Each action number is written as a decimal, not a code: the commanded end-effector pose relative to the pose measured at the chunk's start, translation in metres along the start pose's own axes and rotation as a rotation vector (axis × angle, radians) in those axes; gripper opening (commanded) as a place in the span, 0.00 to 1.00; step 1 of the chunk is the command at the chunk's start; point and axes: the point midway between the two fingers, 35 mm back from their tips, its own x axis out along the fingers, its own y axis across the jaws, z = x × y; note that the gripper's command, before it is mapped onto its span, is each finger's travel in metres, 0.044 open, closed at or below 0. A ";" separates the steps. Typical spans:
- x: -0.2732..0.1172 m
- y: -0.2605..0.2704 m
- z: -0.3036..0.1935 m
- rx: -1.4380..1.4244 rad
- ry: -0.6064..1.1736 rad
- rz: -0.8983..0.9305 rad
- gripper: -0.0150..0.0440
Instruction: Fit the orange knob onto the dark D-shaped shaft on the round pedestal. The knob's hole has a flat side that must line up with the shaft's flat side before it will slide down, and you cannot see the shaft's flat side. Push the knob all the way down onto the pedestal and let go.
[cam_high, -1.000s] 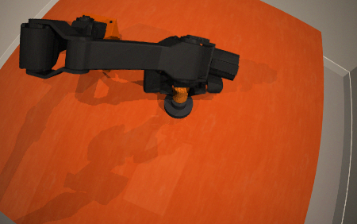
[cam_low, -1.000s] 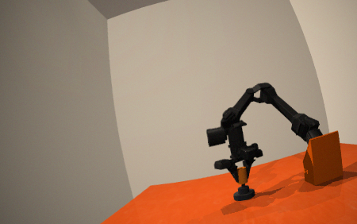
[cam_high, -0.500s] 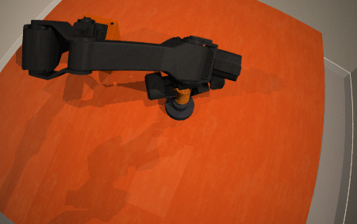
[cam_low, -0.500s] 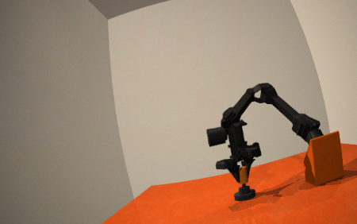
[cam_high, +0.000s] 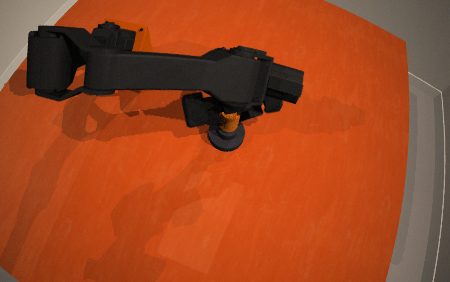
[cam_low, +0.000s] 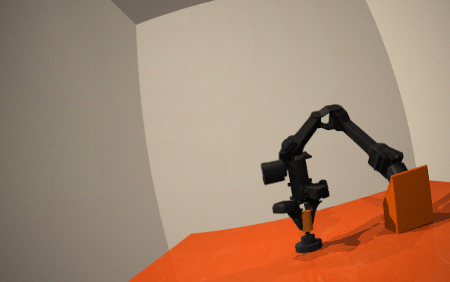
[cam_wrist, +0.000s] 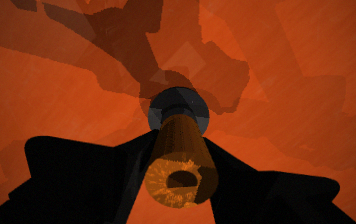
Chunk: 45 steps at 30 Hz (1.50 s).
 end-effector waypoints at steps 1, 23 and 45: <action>0.001 0.000 0.000 -0.006 0.001 -0.001 0.25; 0.003 0.000 0.001 -0.001 0.001 -0.001 0.25; 0.017 0.000 0.000 -0.020 -0.002 -0.001 0.25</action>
